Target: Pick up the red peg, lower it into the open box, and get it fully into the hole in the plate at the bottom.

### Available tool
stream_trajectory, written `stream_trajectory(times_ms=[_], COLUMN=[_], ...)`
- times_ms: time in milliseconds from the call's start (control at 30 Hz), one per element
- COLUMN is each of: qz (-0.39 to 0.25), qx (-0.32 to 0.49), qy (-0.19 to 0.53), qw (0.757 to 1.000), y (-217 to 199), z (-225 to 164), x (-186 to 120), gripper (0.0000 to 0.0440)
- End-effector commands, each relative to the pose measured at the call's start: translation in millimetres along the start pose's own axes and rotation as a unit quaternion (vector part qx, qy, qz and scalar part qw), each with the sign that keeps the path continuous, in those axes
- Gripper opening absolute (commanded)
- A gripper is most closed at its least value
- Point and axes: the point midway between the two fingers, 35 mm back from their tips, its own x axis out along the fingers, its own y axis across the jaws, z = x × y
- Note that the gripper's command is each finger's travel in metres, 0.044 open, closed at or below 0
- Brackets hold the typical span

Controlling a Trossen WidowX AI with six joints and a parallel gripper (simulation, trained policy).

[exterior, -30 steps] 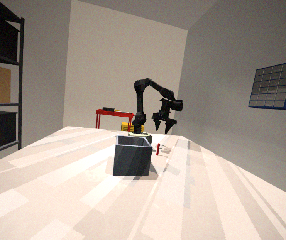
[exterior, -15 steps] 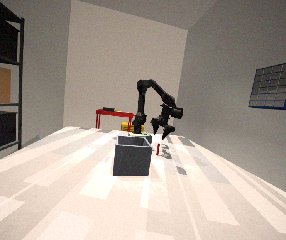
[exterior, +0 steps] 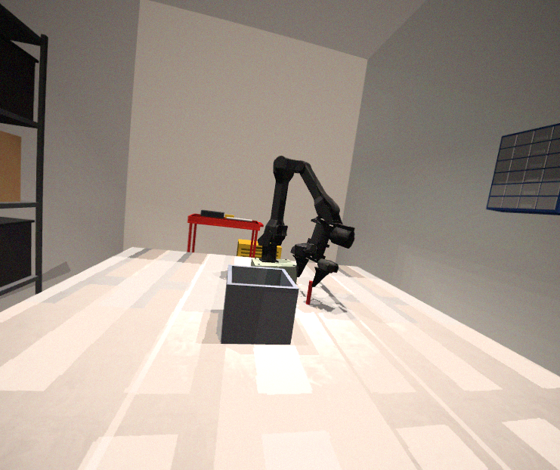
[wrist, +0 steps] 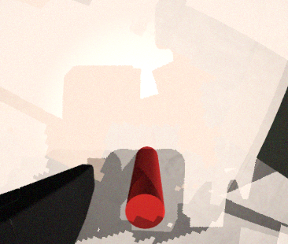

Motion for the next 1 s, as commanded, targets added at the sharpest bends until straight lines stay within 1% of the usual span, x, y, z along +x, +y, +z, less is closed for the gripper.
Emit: stream_trajectory(times_ms=[0, 133, 233, 267, 367, 533, 600, 767, 933, 967], qz=[-0.005, -0.002, -0.001, -0.001, 0.004, 0.008, 0.003, 0.022, 0.034, 0.036], qx=[0.007, 0.014, 0.018, 0.019, 0.014, 0.006, 0.001, -0.008, -0.020, -0.024], qy=[-0.007, -0.011, -0.014, -0.015, -0.016, -0.023, -0.020, -0.013, -0.010, -0.009], qw=[1.000, 1.000, 1.000, 1.000, 1.000, 1.000, 1.000, 1.000, 0.999, 0.999], y=[-3.2, -3.2, -2.6, -2.2, 1.2, 4.0, 3.0, 14.3, 23.1, 25.1], z=[1.6, 2.1, 2.2, 1.9, 0.1, -0.3, -2.4, -7.9, -11.4, -12.3], x=[13.0, 23.6, 30.5, 32.5, 36.4, 39.6, 42.5, 47.3, 48.7, 47.2], gripper=[0.0397, 0.0396, 0.0384, 0.0373, 0.0320, 0.0280, 0.0234, 0.0124, 0.0033, 0.0025])
